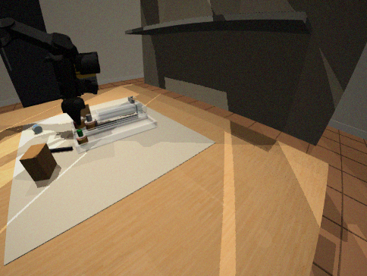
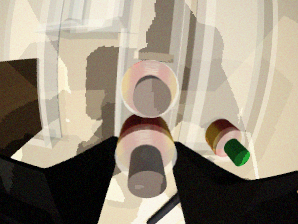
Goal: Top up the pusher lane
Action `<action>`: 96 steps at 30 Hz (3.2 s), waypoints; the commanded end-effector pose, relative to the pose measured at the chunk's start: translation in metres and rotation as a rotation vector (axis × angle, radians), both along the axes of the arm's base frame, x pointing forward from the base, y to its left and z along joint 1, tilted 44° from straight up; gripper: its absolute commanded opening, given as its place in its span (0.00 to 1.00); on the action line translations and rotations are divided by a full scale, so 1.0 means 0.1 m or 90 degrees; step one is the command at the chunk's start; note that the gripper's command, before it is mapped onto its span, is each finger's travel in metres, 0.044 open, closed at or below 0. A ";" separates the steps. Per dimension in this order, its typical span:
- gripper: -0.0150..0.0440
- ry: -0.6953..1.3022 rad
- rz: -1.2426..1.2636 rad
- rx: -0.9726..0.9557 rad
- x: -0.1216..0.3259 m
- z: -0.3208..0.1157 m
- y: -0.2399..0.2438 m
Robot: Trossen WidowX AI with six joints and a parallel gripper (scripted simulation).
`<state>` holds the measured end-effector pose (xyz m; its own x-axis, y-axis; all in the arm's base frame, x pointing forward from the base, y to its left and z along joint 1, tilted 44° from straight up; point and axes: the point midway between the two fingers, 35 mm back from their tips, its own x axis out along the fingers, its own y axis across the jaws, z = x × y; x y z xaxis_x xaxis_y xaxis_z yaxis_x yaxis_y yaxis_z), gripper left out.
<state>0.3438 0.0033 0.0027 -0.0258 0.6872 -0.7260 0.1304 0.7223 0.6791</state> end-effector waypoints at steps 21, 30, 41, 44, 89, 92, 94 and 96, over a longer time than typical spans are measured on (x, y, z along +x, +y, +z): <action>0.25 -0.011 -0.005 0.002 0.04 -0.05 0.05; 0.25 -0.011 -0.005 0.003 0.03 -0.07 0.07; 0.25 -0.011 -0.005 0.003 0.02 -0.09 0.10; 0.25 -0.011 -0.005 0.003 0.02 -0.10 0.11; 0.25 -0.011 -0.005 0.003 -0.04 -0.13 0.16; 0.25 -0.011 -0.005 0.003 -0.05 -0.13 0.16; 0.25 -0.011 -0.005 0.003 -0.05 -0.13 0.16; 0.25 -0.011 -0.005 0.003 -0.05 -0.13 0.16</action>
